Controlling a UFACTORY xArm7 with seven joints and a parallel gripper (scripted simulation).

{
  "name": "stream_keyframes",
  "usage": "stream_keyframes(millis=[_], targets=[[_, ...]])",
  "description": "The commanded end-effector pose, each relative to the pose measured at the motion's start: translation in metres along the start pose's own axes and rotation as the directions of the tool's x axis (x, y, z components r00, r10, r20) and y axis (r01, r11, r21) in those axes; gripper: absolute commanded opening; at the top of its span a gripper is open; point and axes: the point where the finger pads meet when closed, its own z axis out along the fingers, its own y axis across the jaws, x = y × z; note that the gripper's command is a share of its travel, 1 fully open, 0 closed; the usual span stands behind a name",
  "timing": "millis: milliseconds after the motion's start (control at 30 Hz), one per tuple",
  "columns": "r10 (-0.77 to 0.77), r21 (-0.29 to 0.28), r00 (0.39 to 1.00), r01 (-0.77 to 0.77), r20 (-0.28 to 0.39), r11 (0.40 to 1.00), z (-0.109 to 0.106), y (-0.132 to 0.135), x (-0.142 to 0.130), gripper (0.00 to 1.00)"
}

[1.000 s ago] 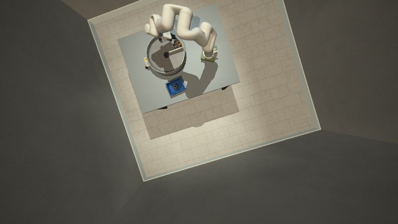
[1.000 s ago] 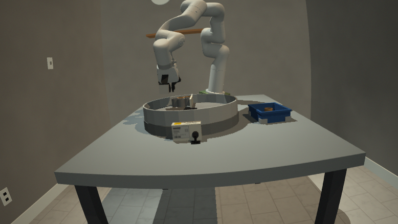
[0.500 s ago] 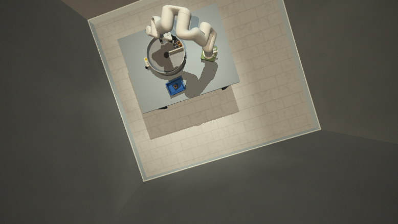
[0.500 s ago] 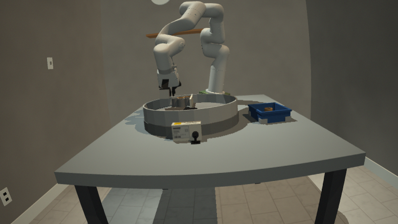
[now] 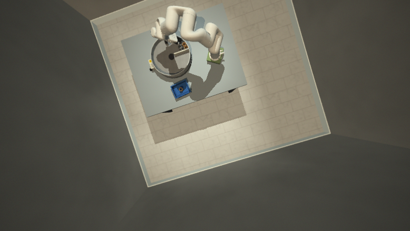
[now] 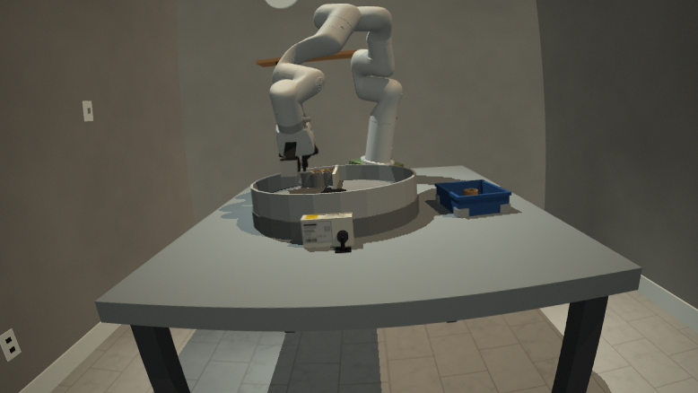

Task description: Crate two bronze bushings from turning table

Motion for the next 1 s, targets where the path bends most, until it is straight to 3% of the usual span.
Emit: stream_keyframes(millis=[0,967], targets=[[0.002,-0.003,1.0,-0.002,-0.004,1.0,-0.001,0.0012,0.0009,0.1],[0.002,-0.003,1.0,-0.002,-0.004,1.0,0.008,0.0013,0.0086,0.1]])
